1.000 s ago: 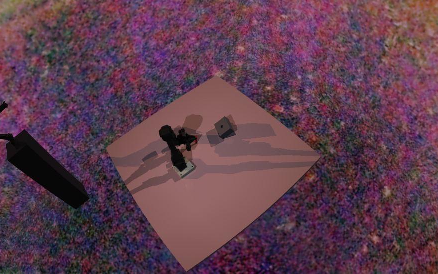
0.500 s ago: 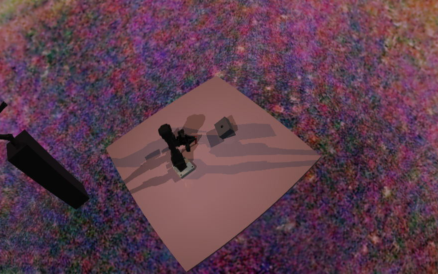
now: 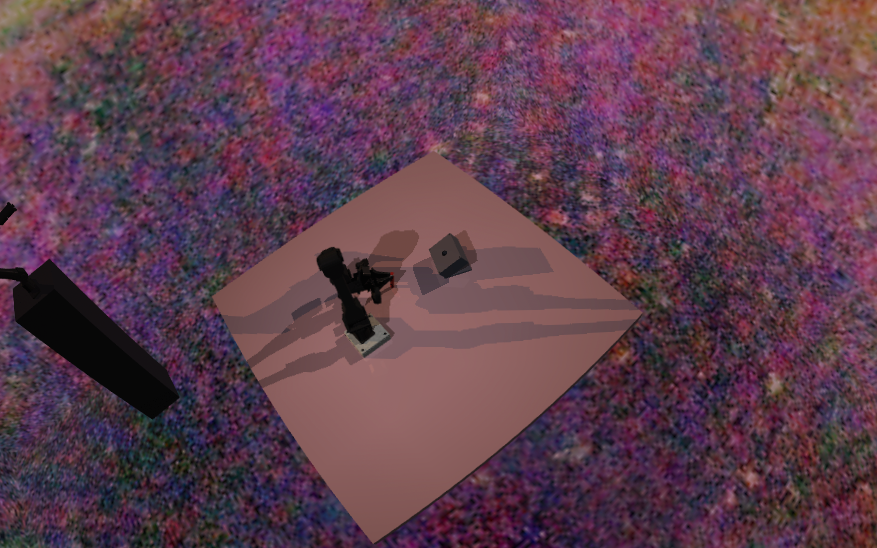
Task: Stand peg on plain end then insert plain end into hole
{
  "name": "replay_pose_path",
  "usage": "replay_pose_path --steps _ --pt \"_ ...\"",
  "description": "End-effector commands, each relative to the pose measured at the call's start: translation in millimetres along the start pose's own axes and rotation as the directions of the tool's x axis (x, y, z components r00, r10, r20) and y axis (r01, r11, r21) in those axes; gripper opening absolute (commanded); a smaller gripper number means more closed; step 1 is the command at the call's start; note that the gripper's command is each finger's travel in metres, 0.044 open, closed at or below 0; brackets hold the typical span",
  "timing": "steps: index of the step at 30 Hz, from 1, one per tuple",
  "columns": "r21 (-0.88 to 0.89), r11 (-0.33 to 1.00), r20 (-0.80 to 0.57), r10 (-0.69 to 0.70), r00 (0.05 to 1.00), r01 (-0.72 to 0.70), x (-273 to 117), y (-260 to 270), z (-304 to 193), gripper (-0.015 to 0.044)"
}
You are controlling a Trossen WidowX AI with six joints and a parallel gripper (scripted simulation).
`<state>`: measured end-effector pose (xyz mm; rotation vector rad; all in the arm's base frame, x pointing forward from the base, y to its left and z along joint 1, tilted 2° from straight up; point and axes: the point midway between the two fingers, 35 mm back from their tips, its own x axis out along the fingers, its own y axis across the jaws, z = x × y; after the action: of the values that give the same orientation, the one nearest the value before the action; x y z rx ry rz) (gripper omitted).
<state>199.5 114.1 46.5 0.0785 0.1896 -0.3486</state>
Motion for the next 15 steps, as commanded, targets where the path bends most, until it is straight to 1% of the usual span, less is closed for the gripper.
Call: replay_pose_path --steps 1,15 --pt "0.0 1.0 0.0 0.0 1.0 0.0 -0.3 -0.1 -0.9 0.0051" --pt "0.009 1.0 0.004 0.002 1.0 -0.002 -4.3 -1.5 -3.1 0.0051"
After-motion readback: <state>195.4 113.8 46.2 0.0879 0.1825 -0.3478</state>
